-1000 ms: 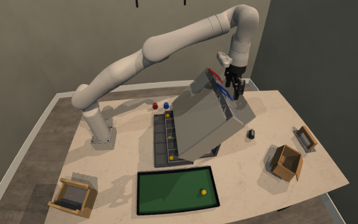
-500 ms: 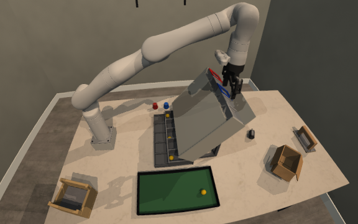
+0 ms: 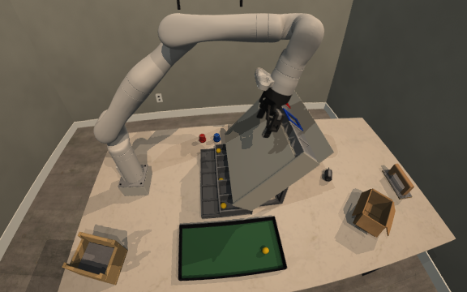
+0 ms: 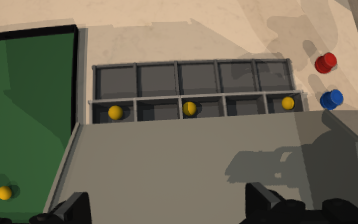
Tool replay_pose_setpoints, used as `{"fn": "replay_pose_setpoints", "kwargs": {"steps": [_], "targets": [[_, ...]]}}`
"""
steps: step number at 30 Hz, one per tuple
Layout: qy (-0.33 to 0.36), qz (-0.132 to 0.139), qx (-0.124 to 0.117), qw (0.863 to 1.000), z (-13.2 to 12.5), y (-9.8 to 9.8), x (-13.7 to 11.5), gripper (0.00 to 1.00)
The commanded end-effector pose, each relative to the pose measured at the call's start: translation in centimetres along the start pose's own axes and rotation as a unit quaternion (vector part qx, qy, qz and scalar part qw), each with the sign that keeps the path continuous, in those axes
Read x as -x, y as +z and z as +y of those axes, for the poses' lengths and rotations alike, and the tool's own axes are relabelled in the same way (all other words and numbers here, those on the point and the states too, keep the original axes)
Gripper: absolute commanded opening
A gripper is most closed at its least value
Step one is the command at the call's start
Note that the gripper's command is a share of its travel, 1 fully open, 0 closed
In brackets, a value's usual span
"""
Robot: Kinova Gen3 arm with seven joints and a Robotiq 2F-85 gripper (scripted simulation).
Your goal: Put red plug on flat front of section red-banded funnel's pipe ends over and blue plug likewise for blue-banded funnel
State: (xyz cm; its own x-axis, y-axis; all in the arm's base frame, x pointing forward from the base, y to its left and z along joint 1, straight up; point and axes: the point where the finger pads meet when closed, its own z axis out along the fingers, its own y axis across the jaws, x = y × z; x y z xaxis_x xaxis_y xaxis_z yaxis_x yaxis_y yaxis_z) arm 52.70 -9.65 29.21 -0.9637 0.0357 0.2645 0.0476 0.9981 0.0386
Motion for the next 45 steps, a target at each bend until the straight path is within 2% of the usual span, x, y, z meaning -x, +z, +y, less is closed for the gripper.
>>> {"fn": "replay_pose_setpoints", "kwargs": {"steps": [1,16,17,20,26,33,34,45], "targets": [[-0.006,-0.132,-0.024,0.991,0.8,-0.9,-3.5,1.0],[-0.006,-0.132,-0.024,0.991,0.8,-0.9,-3.5,1.0],[-0.004,-0.118,-0.02,0.993,3.5,4.3,-7.7,1.0],[-0.004,-0.118,-0.02,0.993,3.9,5.1,-8.4,1.0],[-0.004,-0.118,-0.02,0.993,6.7,9.6,-12.5,1.0],[-0.004,-0.118,-0.02,0.993,6.8,9.6,-12.6,1.0],[-0.008,-0.131,-0.025,0.991,7.6,11.0,-13.9,1.0],[-0.008,-0.131,-0.025,0.991,7.6,11.0,-13.9,1.0]]}}
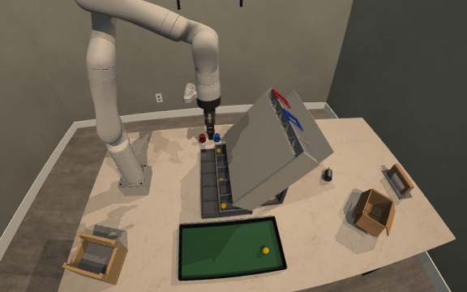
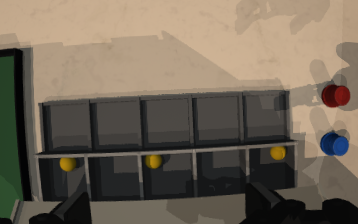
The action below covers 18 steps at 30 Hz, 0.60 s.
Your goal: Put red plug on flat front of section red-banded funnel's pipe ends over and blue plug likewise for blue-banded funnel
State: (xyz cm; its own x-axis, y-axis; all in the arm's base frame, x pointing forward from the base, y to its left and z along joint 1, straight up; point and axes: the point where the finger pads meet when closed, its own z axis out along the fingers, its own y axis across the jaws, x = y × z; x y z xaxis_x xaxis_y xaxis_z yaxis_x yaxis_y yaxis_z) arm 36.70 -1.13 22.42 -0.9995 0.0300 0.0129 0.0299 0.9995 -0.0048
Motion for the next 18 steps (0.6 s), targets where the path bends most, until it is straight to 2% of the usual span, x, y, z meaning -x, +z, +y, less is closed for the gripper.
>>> {"fn": "replay_pose_setpoints", "kwargs": {"steps": [1,18], "targets": [[-0.002,-0.005,-0.002,1.0,0.11,-0.13,0.07,1.0],[-0.001,-0.001,0.0,1.0,0.11,-0.1,0.02,1.0]]}}
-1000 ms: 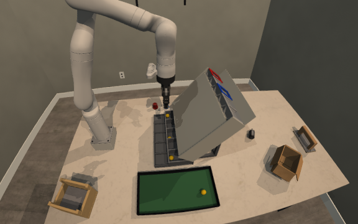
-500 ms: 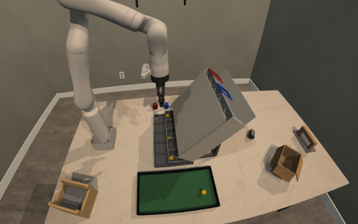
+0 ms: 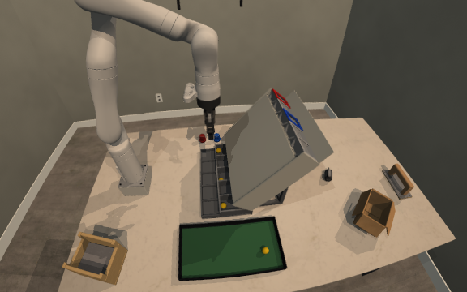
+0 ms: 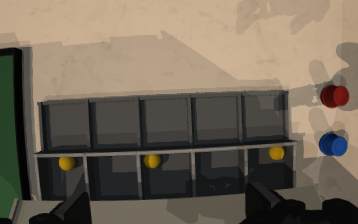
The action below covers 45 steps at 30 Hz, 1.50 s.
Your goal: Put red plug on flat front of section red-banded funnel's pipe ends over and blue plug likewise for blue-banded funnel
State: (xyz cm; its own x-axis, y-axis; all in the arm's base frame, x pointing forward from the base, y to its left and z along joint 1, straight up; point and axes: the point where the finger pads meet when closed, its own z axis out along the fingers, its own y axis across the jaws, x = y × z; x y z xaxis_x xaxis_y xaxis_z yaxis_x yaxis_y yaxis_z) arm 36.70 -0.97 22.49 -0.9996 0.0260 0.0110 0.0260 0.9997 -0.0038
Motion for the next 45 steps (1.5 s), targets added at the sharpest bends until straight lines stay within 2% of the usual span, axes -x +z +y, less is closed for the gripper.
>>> {"fn": "replay_pose_setpoints", "kwargs": {"steps": [1,21,22,45], "targets": [[0.001,0.0,0.0,1.0,-0.04,-0.03,0.03,1.0],[0.0,-0.001,0.0,1.0,0.0,-0.05,0.03,1.0],[0.0,-0.001,0.0,1.0,0.0,-0.05,0.03,0.5],[0.0,-0.001,0.0,1.0,0.0,-0.05,0.03,0.5]]}}
